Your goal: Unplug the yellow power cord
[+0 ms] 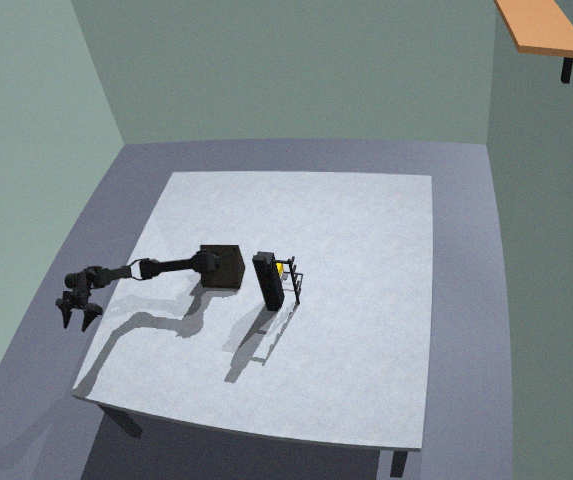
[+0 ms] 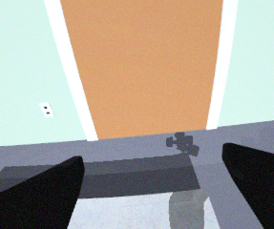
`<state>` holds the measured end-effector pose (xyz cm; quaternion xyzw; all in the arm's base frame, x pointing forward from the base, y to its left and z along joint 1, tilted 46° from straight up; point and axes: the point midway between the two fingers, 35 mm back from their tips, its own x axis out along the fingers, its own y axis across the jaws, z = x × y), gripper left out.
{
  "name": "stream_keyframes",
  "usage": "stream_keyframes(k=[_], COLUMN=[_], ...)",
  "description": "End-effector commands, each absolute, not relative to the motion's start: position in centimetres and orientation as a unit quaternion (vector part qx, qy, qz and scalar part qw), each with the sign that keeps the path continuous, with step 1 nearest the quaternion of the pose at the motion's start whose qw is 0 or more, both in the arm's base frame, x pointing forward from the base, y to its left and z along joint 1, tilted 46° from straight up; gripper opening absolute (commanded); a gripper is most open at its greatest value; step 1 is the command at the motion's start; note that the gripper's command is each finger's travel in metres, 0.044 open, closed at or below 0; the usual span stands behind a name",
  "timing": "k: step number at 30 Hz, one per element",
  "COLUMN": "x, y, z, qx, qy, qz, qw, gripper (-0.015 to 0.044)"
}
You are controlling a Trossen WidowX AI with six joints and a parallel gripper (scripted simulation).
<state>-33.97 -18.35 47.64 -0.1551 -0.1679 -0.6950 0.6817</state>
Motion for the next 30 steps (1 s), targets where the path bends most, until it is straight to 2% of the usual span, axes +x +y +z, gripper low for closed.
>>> stream_keyframes(k=[1,5,9,20,30], x=[-33.9,-31.1,-25.2,-7.3,9.7], y=[-18.4,-18.4,-17.8,-14.5,-9.4], z=[47.7,50.2,54.0,59.8,58.7], qx=[-0.156,-0.183,-0.236,-0.372,-0.480], qy=[-0.168,-0.168,-0.151,-0.085,-0.007], qz=[-0.694,-0.680,-0.647,-0.532,-0.394], qw=[0.682,0.690,0.709,0.756,0.784], gripper=[0.0374,0.0269,0.0164,0.0160,0.0160])
